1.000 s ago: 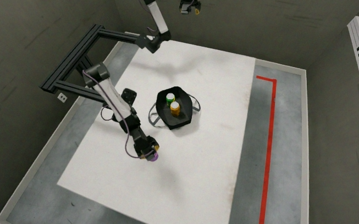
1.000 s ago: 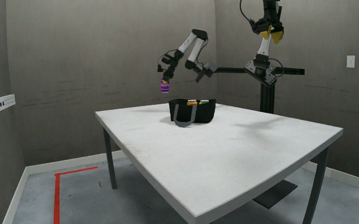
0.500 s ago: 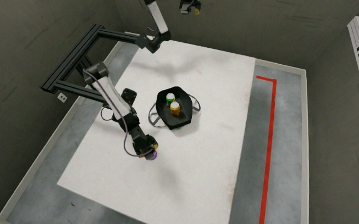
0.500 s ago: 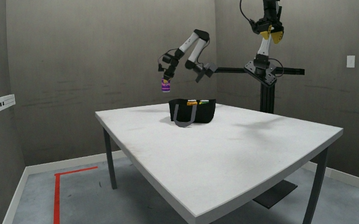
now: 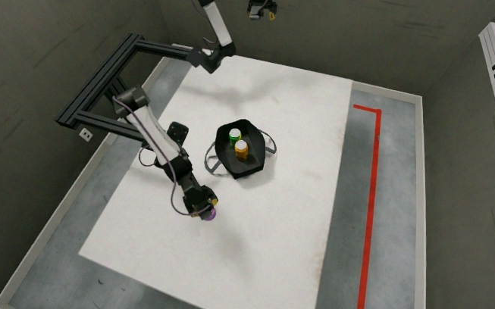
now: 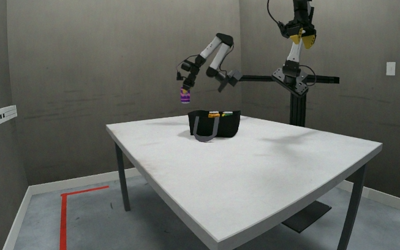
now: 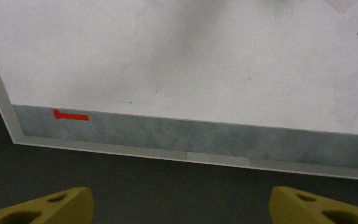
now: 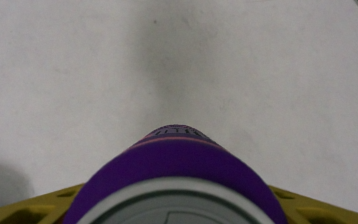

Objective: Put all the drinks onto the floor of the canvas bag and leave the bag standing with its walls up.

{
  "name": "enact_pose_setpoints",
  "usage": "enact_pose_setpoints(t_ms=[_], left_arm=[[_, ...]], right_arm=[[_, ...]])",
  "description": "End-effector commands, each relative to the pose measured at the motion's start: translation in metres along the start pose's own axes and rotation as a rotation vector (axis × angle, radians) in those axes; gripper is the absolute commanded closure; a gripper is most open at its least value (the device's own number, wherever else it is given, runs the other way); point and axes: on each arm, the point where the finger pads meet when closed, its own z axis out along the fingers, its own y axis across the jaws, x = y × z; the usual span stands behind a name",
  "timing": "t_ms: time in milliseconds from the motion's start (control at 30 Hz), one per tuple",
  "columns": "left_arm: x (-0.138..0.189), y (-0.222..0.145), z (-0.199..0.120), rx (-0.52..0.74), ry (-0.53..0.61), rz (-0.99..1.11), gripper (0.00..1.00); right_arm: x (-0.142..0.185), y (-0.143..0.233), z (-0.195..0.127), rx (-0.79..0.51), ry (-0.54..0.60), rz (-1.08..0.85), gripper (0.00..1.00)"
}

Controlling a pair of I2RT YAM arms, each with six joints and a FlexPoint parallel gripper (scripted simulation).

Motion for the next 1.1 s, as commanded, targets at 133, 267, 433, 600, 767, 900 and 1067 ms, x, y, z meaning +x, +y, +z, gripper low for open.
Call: enact_pose_setpoints(t_ms=[133,267,433,600,767,900,1067], left_arm=[[0.002,0.001,-0.012,-0.031,0.014,-0.007,0.14],[0.002,0.001,-0.012,-0.031,0.014,-0.007,0.14],[0.002,0.001,-0.012,-0.031,0.014,-0.007,0.14],[0.002,0.001,-0.012,-0.031,0.014,-0.007,0.14],[0.002,0.001,-0.012,-0.031,0.014,-0.007,0.14],[0.002,0.001,-0.012,-0.031,0.014,-0.007,0.14],[0.002,0.001,-0.012,-0.031,0.014,-0.007,0.14]], right_arm=[[-0.003,0.004,-0.005,0.070,-0.045,0.021,0.33],[0.003,0.018,-0.007,0.067,-0.035,0.019,0.33],[0.004,0.031,-0.012,0.075,-0.049,0.038,0.33],[0.003,0.052,-0.015,-0.001,-0.047,0.023,0.33],[0.008,0.055,-0.017,0.061,-0.060,0.073,0.33],[0.015,0.067,-0.019,0.055,-0.056,0.080,0.33],[0.008,0.069,-0.018,0.019,-0.045,0.050,0.33]])
